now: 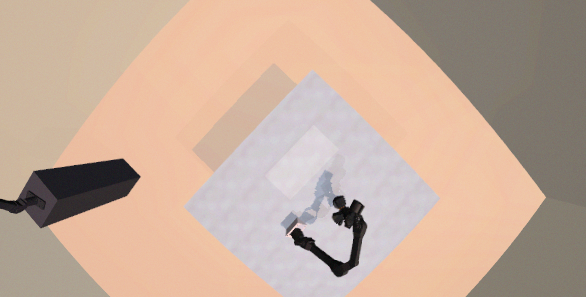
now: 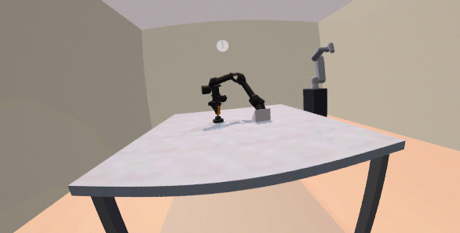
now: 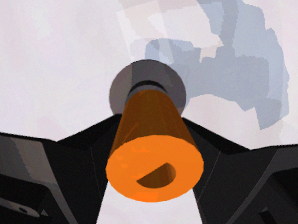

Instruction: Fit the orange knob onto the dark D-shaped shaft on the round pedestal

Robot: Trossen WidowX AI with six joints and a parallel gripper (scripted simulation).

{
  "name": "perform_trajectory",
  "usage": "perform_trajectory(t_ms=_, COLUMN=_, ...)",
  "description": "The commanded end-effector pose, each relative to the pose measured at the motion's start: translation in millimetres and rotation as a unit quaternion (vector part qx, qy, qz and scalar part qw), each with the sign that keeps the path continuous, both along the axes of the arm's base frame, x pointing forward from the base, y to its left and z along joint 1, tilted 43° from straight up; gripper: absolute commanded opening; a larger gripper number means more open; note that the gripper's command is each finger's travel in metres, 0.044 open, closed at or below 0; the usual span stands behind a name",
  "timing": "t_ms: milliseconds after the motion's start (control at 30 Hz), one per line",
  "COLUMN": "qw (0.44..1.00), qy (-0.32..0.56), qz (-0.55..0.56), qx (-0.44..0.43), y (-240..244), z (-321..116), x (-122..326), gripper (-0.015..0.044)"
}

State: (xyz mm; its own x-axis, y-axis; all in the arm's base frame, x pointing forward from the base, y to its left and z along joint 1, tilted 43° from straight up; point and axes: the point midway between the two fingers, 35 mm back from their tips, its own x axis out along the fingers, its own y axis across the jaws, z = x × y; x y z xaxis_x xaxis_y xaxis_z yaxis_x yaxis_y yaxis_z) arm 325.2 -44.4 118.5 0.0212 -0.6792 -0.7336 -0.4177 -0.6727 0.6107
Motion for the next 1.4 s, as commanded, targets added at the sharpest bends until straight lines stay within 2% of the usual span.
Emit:
perform_trajectory(t_ms=0, qw=1.0, qy=0.006, qz=0.012, qx=0.0, y=1.0, z=0.8, x=1.7, gripper=0.0)
perform_trajectory(t_ms=700, qw=1.0, qy=0.006, qz=0.012, qx=0.0, y=1.9, z=1.5, x=0.4, gripper=0.0)
perform_trajectory(t_ms=933, qw=0.994, qy=0.074, qz=0.084, qx=-0.002, y=2.2, z=1.8, x=2.2, gripper=0.0)
perform_trajectory(t_ms=1367, qw=0.993, qy=0.077, qz=0.088, qx=-0.002, y=0.2, z=0.6, x=1.4, gripper=0.0)
